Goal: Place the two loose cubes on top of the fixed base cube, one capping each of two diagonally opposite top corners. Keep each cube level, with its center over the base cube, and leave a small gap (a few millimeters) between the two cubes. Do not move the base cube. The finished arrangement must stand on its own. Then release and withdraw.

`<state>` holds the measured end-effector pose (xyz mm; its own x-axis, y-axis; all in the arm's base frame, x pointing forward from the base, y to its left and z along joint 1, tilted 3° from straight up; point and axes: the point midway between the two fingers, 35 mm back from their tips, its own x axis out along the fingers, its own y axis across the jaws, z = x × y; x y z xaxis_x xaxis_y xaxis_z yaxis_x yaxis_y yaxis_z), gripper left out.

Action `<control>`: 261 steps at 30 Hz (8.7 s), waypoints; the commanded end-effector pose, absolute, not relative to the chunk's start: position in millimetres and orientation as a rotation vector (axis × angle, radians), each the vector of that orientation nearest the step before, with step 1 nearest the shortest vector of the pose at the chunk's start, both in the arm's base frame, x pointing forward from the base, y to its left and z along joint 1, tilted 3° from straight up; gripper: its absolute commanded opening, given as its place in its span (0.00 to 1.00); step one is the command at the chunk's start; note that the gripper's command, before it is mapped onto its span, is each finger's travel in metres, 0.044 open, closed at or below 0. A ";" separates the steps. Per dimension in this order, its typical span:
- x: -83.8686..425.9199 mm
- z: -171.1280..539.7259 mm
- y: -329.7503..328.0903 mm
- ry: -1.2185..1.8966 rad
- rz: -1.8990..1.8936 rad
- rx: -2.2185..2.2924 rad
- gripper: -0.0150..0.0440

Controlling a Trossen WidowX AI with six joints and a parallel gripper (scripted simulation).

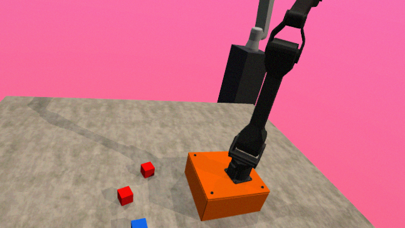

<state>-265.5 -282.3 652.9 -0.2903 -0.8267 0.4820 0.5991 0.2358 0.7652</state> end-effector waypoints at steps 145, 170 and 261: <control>238.7 6.6 -158.0 1.583 0.123 -0.201 0.43; 235.4 76.8 -151.6 1.582 0.124 -0.202 0.43; 290.6 -1.4 34.0 1.519 0.534 -0.584 0.43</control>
<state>292.3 33.6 1.3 -0.0019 -0.0401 -0.9992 -0.6579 0.7525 -0.0289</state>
